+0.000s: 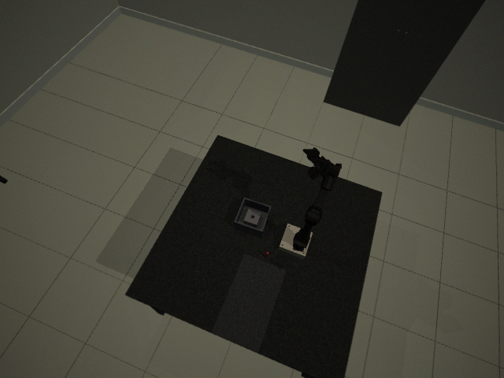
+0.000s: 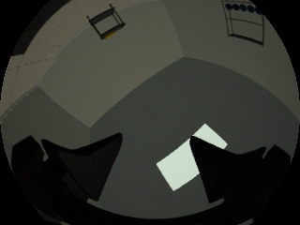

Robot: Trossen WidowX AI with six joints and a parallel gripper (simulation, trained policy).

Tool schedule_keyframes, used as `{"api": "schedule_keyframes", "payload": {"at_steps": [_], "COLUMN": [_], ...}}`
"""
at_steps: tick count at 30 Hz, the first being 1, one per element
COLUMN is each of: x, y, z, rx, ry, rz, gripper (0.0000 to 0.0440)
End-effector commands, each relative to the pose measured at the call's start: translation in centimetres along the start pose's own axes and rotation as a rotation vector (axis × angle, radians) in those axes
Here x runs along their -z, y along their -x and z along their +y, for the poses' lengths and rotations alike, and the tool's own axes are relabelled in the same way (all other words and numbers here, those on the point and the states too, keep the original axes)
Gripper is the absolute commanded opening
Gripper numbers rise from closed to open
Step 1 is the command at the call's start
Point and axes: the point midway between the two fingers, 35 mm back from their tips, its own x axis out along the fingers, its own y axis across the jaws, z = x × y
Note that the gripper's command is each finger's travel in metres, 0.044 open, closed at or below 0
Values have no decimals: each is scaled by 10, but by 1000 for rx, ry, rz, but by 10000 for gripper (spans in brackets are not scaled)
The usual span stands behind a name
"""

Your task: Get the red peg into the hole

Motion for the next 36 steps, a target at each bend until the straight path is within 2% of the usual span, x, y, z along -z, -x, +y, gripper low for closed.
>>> {"api": "schedule_keyframes", "payload": {"at_steps": [1,3,20,36], "x": [3,11,56,57], "y": [1,4,18,27], "z": [3,11,97,204], "rx": [4,10,62,62], "ry": [-12,-60,-573,-1057], "rz": [16,55,339,604], "gripper": [419,440,440,440]}}
